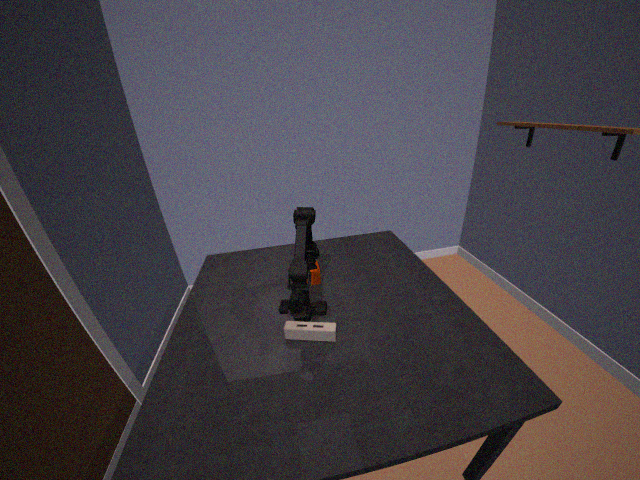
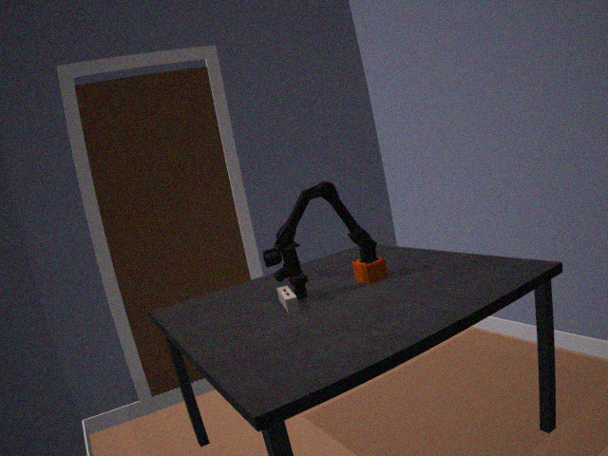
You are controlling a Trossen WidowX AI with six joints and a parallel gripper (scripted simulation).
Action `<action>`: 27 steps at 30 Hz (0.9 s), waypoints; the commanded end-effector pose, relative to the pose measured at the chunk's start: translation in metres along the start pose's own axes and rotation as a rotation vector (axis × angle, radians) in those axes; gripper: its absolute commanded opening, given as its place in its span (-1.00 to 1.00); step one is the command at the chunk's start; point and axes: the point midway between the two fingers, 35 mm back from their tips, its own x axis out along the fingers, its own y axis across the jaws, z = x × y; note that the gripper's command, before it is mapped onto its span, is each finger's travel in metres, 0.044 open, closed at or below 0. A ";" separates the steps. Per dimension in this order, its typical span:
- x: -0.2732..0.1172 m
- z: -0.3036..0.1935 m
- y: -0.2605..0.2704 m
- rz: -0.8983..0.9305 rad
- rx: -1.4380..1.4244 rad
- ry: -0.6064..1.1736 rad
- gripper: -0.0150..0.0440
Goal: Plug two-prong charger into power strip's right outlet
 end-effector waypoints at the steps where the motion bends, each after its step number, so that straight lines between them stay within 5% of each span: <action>1: 0.000 0.003 0.000 0.000 -0.004 -0.001 -0.49; 27: -0.001 0.009 0.000 0.000 -0.004 -0.002 -0.49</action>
